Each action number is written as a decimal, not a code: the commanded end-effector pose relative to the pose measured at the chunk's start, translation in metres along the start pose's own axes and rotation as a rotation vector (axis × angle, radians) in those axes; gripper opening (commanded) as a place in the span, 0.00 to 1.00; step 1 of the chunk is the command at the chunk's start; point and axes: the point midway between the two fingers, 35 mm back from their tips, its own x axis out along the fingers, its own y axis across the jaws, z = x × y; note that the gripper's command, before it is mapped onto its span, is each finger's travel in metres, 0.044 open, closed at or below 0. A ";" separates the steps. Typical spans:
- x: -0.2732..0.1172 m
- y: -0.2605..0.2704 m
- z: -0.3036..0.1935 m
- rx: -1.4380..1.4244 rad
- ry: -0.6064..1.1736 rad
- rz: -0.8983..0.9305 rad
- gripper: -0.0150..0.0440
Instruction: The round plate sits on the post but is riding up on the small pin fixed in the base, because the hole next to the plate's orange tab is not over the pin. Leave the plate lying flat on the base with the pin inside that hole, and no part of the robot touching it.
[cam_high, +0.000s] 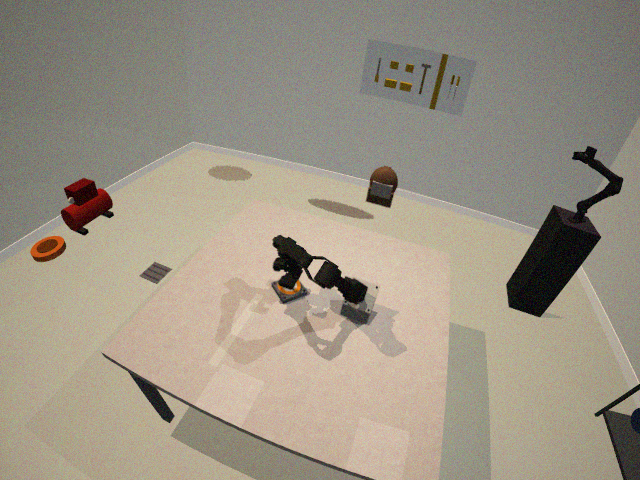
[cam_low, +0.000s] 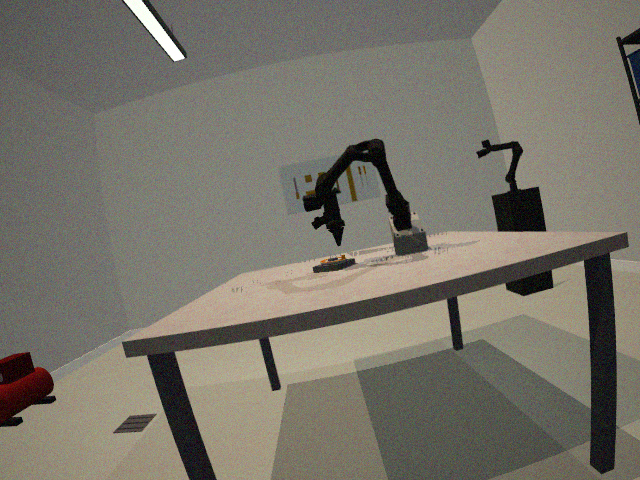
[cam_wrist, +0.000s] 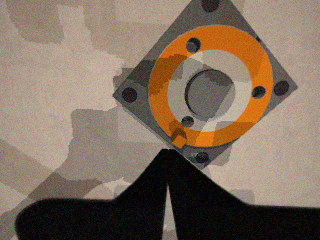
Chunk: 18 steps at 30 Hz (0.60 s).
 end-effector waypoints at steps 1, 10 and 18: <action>0.001 0.001 -0.002 0.008 0.007 0.014 0.25; 0.042 0.001 -0.003 0.008 0.007 0.016 0.25; 0.048 -0.002 -0.006 0.008 0.007 0.016 0.25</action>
